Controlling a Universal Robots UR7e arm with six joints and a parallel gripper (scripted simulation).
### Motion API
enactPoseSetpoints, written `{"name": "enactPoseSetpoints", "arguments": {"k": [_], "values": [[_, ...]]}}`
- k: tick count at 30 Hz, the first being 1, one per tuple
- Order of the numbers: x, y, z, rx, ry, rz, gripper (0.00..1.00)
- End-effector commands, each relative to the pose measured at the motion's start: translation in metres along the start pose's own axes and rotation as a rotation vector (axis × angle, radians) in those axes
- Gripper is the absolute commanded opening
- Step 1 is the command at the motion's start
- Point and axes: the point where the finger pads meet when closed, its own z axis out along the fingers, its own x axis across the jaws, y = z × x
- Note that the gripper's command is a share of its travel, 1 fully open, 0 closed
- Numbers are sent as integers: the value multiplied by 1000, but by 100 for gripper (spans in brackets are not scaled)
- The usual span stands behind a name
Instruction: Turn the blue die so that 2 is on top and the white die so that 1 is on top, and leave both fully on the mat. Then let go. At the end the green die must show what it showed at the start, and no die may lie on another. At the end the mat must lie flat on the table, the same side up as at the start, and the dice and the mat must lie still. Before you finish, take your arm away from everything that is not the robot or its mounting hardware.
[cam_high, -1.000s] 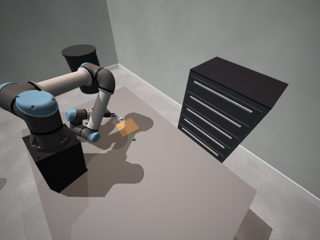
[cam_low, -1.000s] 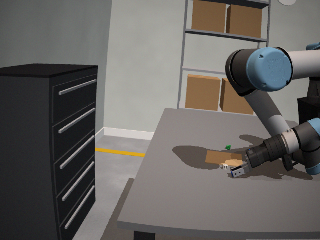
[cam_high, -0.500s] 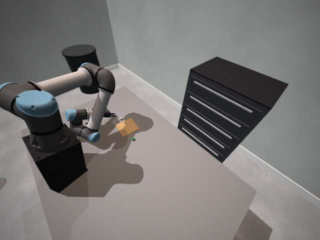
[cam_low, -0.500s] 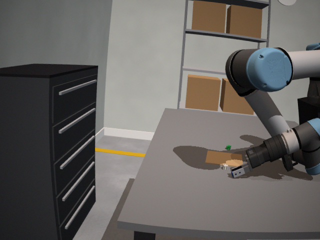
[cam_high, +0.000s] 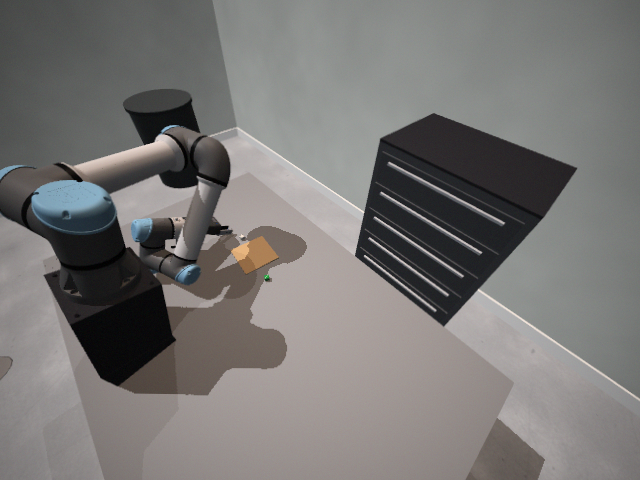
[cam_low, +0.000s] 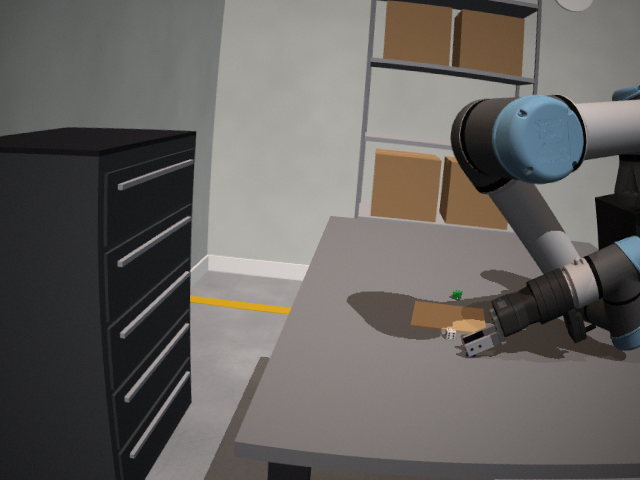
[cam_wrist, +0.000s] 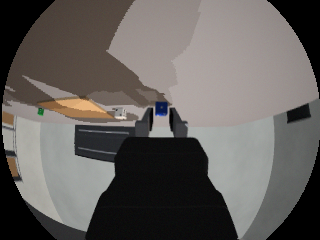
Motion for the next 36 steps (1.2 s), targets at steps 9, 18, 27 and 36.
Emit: {"name": "enactPoseSetpoints", "arguments": {"k": [9, 18, 27, 36], "values": [[0, 1, 0, -1, 0, 0, 64], [0, 1, 0, -1, 0, 0, 64], [0, 1, 0, -1, 0, 0, 64], [0, 1, 0, -1, 0, 0, 64]]}}
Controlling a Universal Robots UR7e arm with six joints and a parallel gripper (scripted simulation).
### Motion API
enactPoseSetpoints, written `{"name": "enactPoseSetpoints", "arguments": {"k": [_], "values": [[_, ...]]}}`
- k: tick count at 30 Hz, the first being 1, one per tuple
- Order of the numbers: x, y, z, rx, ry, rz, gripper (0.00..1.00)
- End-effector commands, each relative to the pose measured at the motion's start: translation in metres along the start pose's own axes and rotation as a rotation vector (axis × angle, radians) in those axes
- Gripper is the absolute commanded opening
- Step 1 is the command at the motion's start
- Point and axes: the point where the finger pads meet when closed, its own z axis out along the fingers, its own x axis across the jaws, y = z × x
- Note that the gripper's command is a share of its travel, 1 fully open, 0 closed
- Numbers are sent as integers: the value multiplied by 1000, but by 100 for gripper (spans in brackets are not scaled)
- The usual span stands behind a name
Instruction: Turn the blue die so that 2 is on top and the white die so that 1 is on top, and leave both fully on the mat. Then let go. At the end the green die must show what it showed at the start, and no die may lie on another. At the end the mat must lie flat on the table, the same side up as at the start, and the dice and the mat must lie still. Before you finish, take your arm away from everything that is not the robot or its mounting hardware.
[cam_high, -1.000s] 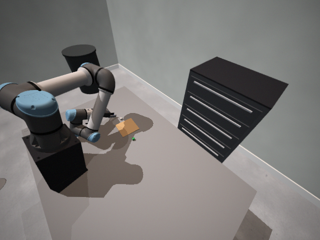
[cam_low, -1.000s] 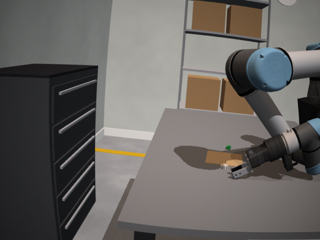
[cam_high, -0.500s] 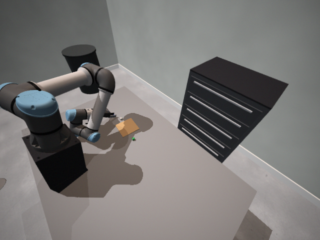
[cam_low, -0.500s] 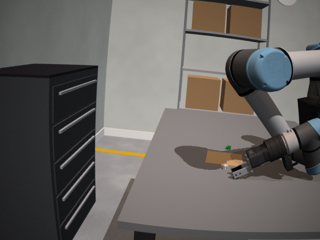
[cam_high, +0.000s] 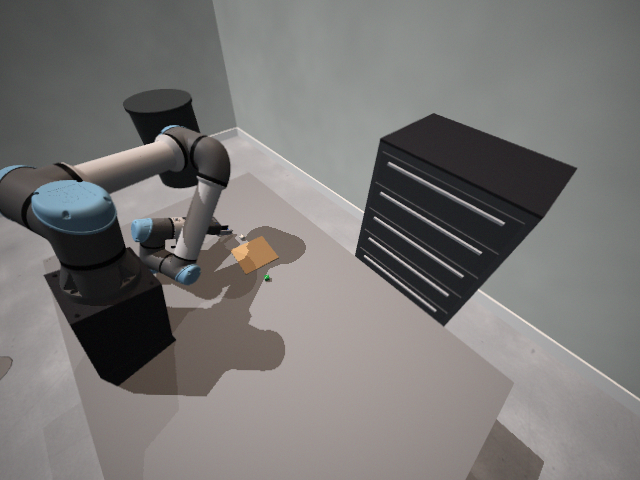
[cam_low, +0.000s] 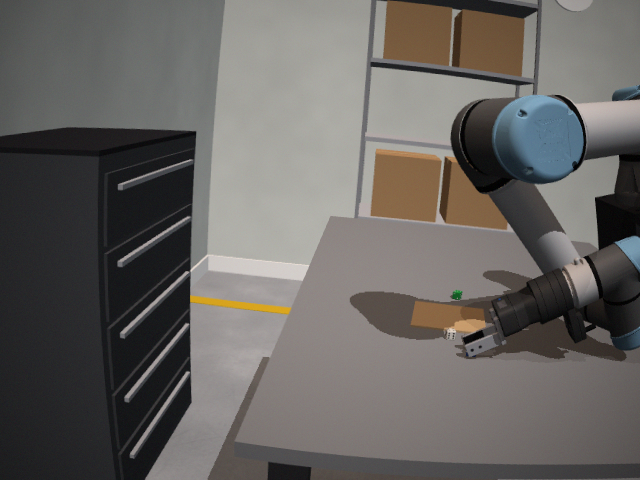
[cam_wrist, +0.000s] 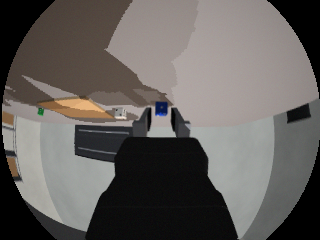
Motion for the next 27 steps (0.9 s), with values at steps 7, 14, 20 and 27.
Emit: {"name": "enactPoseSetpoints", "arguments": {"k": [7, 14, 20, 27], "values": [[0, 1, 0, -1, 0, 0, 64], [0, 0, -1, -1, 0, 0, 64], [0, 0, -15, -1, 0, 0, 64], [0, 0, -34, -1, 0, 0, 64]]}}
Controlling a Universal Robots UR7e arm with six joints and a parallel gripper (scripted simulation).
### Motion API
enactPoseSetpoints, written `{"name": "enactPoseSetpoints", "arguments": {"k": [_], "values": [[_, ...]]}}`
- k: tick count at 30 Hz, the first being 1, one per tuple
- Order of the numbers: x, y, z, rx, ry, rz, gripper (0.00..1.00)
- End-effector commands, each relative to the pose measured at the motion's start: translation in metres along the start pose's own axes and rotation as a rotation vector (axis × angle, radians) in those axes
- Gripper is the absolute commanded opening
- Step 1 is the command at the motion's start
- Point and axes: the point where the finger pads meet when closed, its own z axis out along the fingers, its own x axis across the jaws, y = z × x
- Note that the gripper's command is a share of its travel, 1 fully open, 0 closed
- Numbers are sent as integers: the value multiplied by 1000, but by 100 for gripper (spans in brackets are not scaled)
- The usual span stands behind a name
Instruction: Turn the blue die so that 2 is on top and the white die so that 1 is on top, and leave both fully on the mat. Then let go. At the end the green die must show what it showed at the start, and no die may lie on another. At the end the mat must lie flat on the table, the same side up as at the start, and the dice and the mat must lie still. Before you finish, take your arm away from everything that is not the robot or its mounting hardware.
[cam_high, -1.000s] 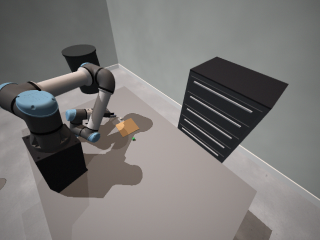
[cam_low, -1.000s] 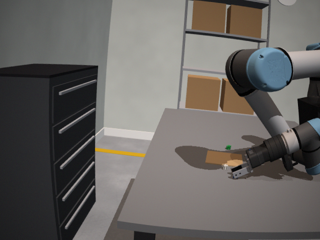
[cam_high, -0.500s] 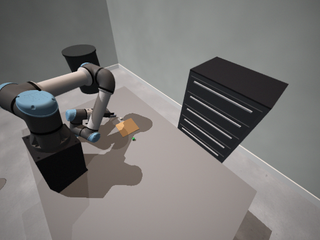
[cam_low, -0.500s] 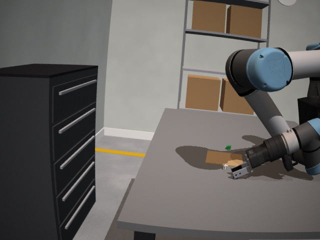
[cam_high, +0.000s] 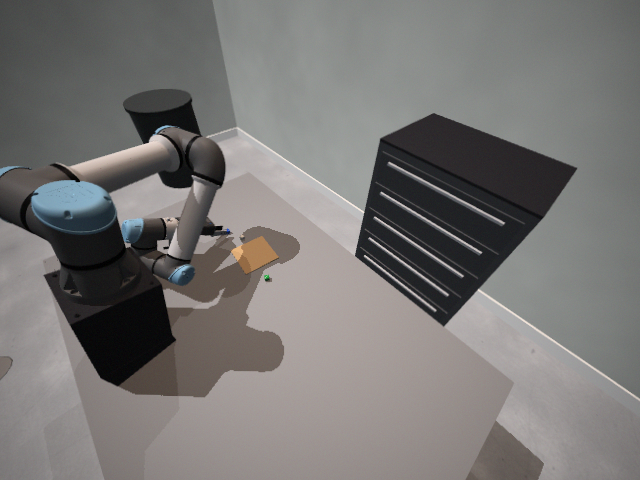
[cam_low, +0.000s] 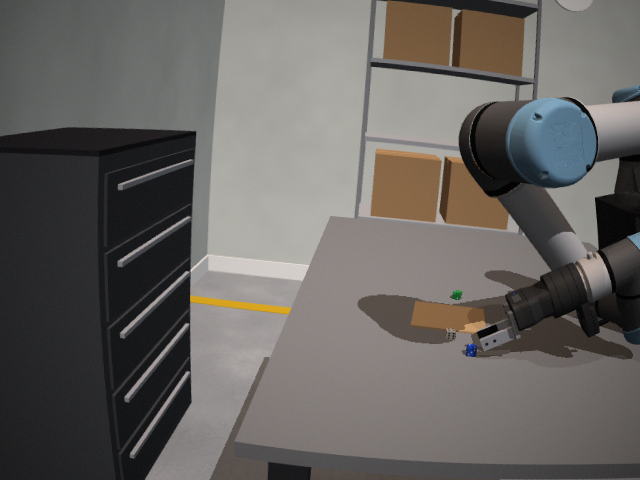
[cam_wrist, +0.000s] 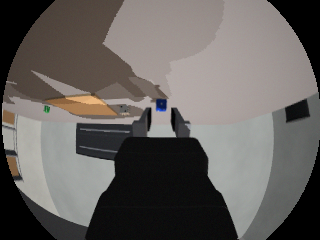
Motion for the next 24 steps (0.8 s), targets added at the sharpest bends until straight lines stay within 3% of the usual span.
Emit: {"name": "enactPoseSetpoints", "arguments": {"k": [1, 6, 17, 24], "values": [[0, 0, -13, -1, 0, 0, 64], [0, 0, -23, -1, 0, 0, 64], [0, 4, -27, -1, 0, 0, 64], [0, 27, -39, -1, 0, 0, 64]]}}
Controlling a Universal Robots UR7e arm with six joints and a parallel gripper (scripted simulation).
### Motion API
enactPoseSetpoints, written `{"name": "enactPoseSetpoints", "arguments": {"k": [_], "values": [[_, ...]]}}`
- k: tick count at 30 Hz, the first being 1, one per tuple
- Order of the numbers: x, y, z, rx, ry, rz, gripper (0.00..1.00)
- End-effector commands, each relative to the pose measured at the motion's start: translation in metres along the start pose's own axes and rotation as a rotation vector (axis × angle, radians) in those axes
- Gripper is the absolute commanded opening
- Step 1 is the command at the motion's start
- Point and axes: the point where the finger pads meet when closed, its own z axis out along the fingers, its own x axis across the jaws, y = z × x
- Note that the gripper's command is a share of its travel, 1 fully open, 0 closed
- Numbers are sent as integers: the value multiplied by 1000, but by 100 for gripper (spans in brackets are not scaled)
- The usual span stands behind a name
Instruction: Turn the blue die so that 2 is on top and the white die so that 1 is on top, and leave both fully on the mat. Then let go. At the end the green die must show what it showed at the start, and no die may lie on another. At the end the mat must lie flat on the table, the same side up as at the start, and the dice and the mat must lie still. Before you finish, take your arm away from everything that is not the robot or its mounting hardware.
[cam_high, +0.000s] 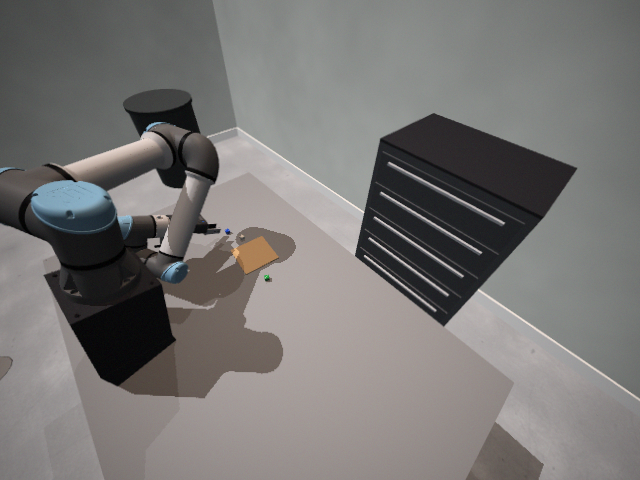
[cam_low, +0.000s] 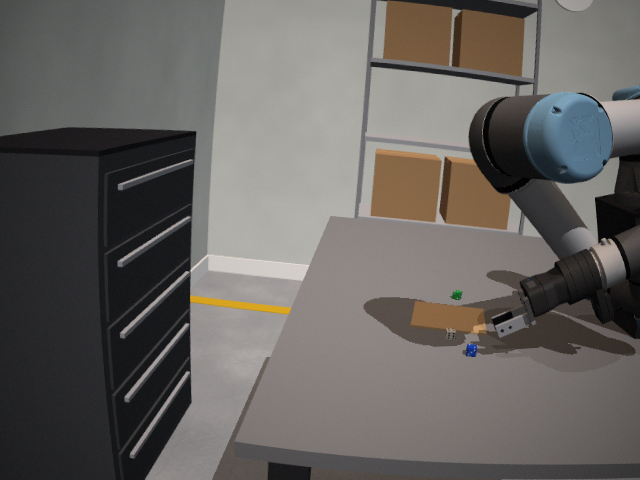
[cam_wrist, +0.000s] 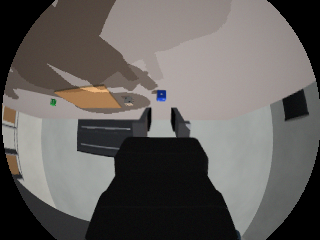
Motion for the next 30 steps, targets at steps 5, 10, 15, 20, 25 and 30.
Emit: {"name": "enactPoseSetpoints", "arguments": {"k": [5, 10, 15, 20, 25, 30], "values": [[0, 33, -18, -1, 0, 1, 64], [0, 40, -21, -1, 0, 1, 64], [0, 42, -22, -1, 0, 1, 64], [0, 42, -22, 2, 0, 0, 64], [0, 43, -21, 20, 1, 0, 64], [1, 45, -20, 40, 1, -1, 64]]}}
